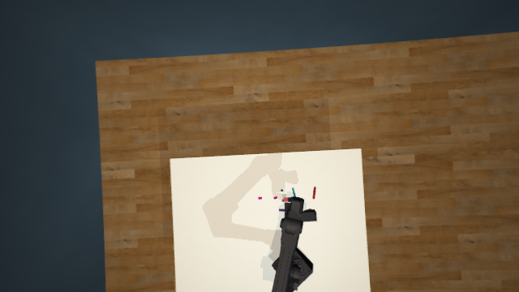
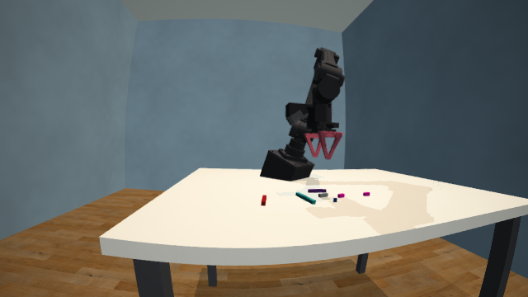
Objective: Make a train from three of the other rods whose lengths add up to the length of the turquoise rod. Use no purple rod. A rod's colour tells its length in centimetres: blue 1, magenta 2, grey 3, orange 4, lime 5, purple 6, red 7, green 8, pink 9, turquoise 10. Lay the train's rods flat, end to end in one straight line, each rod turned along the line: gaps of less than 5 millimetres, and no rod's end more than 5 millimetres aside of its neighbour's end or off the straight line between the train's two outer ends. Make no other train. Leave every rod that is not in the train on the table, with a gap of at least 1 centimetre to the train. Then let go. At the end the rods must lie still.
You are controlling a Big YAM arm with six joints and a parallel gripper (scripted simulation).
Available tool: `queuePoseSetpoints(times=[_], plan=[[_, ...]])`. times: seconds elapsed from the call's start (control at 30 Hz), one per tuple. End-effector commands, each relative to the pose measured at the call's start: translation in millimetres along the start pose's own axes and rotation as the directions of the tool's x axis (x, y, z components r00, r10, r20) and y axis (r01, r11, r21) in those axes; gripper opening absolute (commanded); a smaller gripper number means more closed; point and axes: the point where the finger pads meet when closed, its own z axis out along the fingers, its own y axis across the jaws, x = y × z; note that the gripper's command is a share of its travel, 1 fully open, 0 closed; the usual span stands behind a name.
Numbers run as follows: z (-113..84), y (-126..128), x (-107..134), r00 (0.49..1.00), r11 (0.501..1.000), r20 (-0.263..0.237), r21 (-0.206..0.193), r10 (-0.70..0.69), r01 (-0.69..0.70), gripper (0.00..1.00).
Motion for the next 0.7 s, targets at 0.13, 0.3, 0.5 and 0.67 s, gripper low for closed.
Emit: queuePoseSetpoints(times=[0.13,0.3,0.5,0.67], plan=[[-1.1,0.5,0.3,1.000,1.000,0.003,-0.018,0.005,-0.005,1.00],[-1.1,0.5,0.3,1.000,1.000,0.003,-0.018,0.005,-0.005,1.00],[-1.1,0.5,0.3,1.000,1.000,0.003,-0.018,0.005,-0.005,1.00],[-0.5,0.7,0.3,1.000,1.000,0.003,-0.017,-0.019,0.019,1.00]])
